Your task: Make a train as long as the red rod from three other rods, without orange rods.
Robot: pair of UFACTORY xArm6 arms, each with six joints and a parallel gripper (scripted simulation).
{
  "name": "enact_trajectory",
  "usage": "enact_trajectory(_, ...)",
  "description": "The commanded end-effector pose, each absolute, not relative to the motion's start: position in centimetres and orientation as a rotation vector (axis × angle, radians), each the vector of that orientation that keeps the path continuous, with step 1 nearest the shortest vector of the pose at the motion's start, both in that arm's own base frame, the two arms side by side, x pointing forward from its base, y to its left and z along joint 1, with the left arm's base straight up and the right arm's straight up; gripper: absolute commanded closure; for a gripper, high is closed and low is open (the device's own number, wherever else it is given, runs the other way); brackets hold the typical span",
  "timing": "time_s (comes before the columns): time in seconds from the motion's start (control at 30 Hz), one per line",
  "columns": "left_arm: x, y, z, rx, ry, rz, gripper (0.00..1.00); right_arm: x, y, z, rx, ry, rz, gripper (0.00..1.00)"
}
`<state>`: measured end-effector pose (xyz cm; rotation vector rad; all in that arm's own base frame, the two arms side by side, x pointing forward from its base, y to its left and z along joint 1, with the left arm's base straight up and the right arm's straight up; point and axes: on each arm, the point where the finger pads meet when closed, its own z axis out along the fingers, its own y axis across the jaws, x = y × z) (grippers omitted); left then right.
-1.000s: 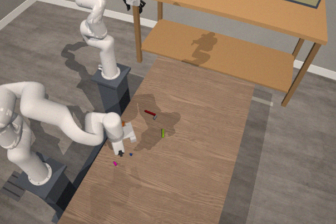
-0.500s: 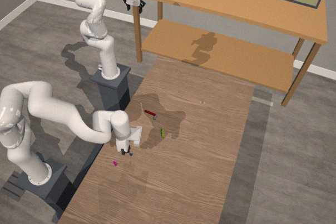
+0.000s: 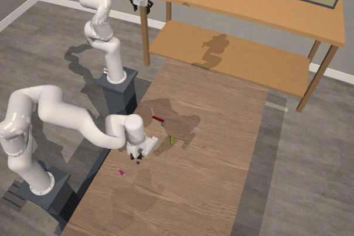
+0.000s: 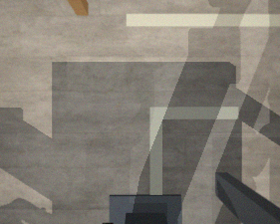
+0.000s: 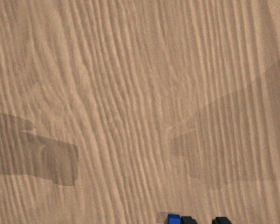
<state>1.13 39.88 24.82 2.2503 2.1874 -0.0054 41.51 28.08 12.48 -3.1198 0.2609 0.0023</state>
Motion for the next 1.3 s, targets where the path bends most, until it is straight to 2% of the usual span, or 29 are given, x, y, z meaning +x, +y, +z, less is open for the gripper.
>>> enact_trajectory(0.0,1.1,40.0,25.0,2.253,2.19,0.0,0.0,41.8,28.4,12.7,-3.12,0.326,-0.007,0.94)
enact_trajectory(0.63,1.1,40.0,25.0,2.253,2.19,0.0,0.0,41.8,28.4,12.2,-3.121,0.326,-0.007,0.94)
enact_trajectory(1.27,1.1,40.0,25.0,2.253,2.19,0.0,0.0,41.9,28.5,5.8,-3.121,0.326,-0.007,0.94)
